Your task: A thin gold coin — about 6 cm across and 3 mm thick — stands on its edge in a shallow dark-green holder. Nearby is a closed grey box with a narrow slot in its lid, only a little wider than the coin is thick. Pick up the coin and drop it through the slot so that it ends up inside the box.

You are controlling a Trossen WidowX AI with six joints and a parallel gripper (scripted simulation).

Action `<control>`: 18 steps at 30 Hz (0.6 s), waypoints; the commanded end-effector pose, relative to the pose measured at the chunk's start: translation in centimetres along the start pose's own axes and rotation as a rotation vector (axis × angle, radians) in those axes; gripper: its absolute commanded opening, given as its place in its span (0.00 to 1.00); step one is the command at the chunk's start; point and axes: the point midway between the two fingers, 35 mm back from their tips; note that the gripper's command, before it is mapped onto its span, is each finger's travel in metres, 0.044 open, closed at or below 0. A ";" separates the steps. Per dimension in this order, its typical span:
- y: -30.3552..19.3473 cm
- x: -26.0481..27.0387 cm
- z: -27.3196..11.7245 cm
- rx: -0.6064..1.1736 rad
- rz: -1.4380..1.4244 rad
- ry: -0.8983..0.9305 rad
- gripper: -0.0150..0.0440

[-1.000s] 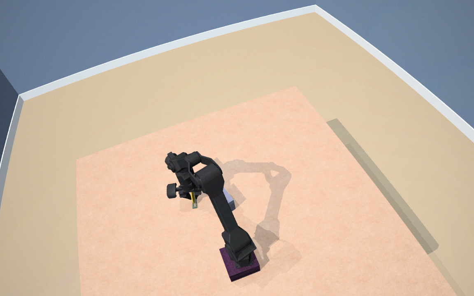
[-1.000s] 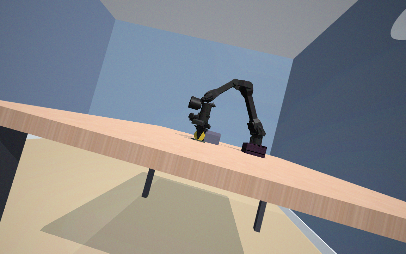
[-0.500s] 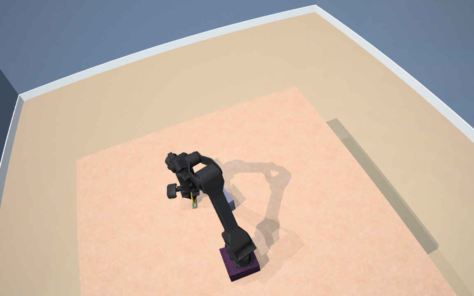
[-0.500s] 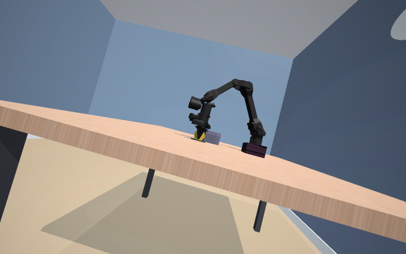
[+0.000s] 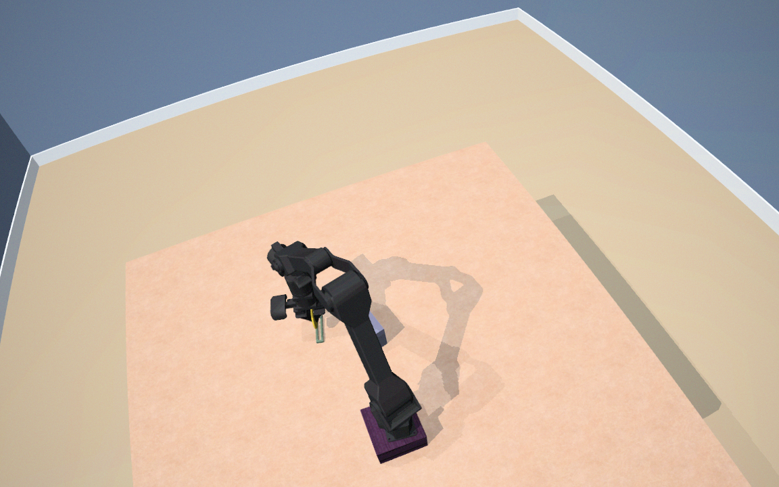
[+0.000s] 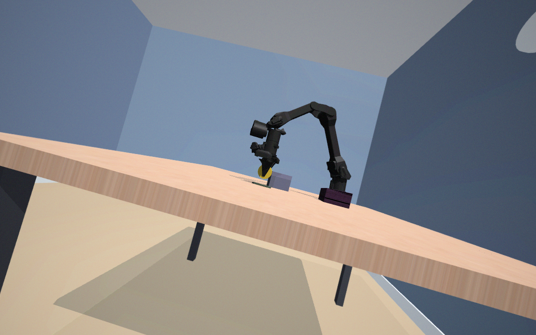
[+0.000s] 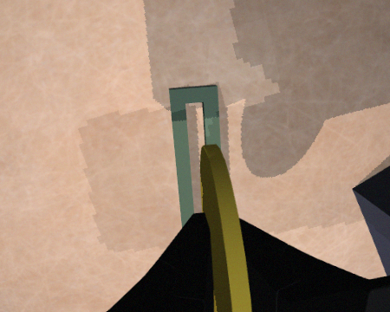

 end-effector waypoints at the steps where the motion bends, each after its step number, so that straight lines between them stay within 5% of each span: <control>1: 0.2 0.1 -1.4 -0.010 0.005 0.005 0.25; 18: -0.1 0.0 -5.7 -0.006 0.001 0.005 0.25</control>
Point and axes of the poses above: the point midway between the two fingers, 35 mm back from their tips, its own z axis out along the fingers, its own x axis across the jaws, y = z × x, and after that the axes turned 5 degrees about -z, right-handed
